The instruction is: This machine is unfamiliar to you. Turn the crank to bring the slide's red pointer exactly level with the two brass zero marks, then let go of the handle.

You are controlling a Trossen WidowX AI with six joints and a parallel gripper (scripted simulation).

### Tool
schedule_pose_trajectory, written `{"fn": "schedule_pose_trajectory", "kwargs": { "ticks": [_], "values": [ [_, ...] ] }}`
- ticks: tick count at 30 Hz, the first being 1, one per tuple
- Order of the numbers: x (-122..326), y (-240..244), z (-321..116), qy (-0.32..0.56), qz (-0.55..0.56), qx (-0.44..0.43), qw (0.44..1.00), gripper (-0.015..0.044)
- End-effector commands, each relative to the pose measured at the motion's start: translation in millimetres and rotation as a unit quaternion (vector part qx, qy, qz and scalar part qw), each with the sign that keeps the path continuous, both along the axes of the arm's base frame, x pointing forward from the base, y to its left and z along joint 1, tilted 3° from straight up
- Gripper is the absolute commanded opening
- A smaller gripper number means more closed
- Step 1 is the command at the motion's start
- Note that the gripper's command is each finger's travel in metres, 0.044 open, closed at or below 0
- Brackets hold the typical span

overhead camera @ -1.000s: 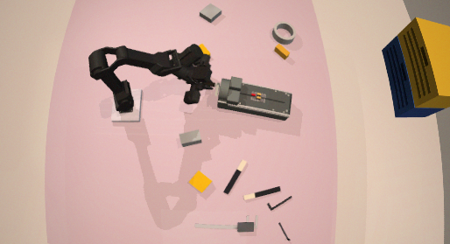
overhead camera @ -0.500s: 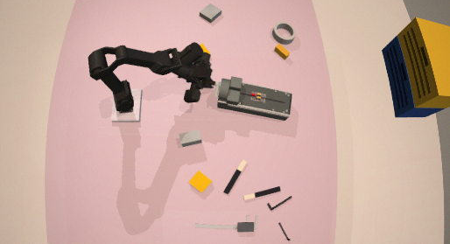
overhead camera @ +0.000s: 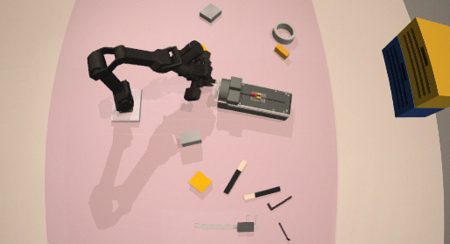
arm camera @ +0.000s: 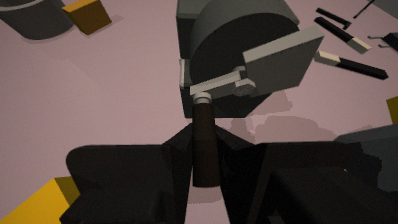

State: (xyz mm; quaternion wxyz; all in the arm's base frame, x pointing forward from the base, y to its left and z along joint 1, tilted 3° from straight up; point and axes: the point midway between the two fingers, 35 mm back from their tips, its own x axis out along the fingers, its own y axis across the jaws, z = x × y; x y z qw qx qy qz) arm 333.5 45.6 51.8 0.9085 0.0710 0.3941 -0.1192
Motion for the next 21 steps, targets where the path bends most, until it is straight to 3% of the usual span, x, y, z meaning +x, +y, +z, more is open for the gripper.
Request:
{"fn": "schedule_pose_trajectory", "kwargs": {
  "ticks": [1, 21],
  "values": [
    [1, 4, 9, -0.008, 0.003, 0.003, 1.000, 0.0000],
    [1, 3, 24, -0.008, 0.003, 0.003, 1.000, 0.0000]
  ]
}}
